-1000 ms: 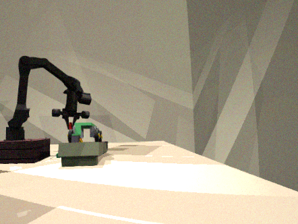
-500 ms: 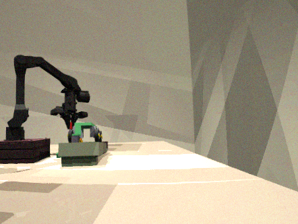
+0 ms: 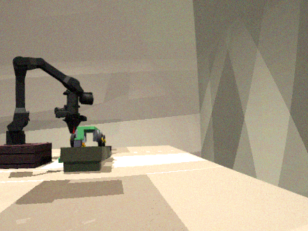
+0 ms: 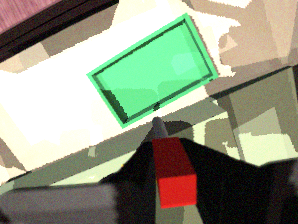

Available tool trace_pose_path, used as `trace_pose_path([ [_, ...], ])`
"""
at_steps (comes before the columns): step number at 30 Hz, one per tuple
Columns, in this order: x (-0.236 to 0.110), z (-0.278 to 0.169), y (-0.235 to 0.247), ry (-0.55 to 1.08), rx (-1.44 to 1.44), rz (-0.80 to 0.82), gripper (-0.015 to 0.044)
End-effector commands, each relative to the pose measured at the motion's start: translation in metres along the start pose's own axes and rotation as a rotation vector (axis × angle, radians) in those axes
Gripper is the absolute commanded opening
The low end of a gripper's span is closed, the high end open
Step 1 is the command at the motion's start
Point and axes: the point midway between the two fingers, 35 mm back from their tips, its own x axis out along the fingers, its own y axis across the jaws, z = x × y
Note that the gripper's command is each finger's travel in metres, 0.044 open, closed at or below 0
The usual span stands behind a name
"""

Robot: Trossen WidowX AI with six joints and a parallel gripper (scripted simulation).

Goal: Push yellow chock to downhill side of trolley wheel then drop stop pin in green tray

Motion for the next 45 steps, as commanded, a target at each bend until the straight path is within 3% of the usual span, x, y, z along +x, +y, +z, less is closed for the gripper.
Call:
trace_pose_path([
  [1, -0.001, -0.001, 0.000, -0.008, -0.096, -0.023, 0.0000],
  [13, -0.002, -0.002, 0.002, -0.029, -0.440, -0.085, 0.0000],
  [32, 0.018, 0.019, 0.007, -0.034, -0.445, -0.089, 0.0000],
  [39, 0.039, 0.021, 0.000, -0.069, -0.443, -0.230, 0.0000],
  [45, 0.057, 0.026, -0.011, -0.073, -0.442, -0.256, 0.0000],
])
